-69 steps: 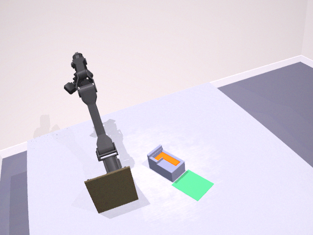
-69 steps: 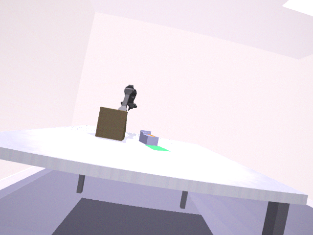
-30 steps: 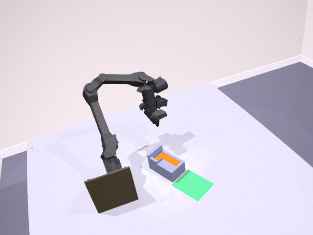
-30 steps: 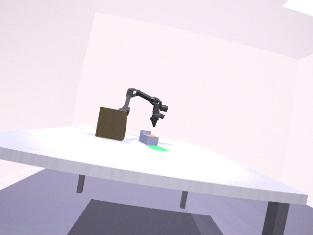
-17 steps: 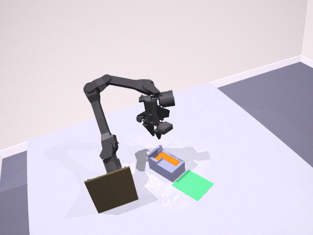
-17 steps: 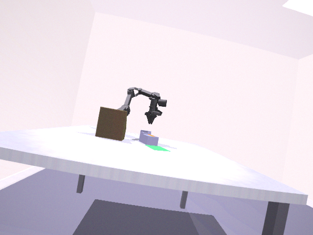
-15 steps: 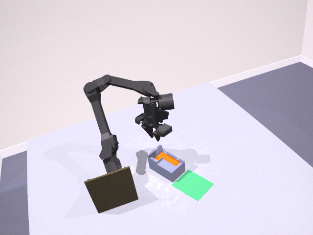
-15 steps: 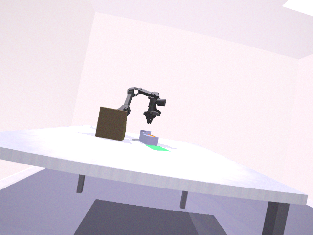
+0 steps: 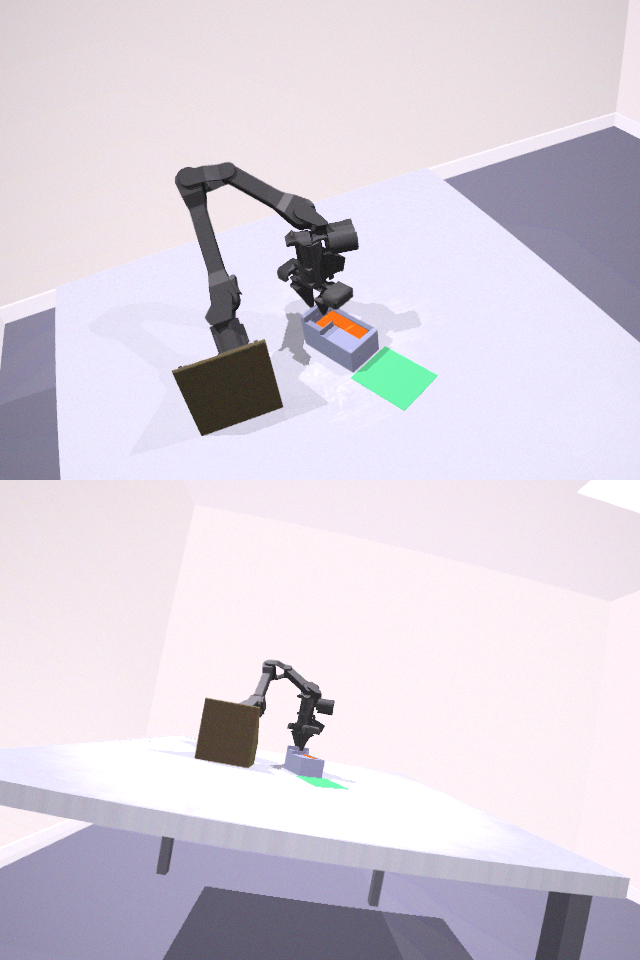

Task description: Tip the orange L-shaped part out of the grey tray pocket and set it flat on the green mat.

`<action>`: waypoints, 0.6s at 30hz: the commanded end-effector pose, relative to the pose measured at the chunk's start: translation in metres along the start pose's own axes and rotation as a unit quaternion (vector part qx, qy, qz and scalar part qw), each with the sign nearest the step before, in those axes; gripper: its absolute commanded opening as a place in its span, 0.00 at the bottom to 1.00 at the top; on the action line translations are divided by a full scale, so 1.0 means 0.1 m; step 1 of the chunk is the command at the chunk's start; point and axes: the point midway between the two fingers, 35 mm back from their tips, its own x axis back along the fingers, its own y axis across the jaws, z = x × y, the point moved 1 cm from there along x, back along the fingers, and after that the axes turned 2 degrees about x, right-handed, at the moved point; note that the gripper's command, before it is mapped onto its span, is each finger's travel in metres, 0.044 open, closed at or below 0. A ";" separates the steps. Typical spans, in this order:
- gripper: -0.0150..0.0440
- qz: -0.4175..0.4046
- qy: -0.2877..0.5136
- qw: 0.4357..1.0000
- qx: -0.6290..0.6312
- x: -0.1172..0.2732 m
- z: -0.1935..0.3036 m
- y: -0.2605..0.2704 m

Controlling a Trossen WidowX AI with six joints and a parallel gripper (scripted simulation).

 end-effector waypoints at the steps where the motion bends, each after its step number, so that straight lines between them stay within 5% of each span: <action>1: 0.56 0.000 -0.006 1.000 -0.002 -0.06 -0.01 -0.01; 18: 0.56 0.000 -0.006 1.000 -0.002 -0.29 -0.01 -0.01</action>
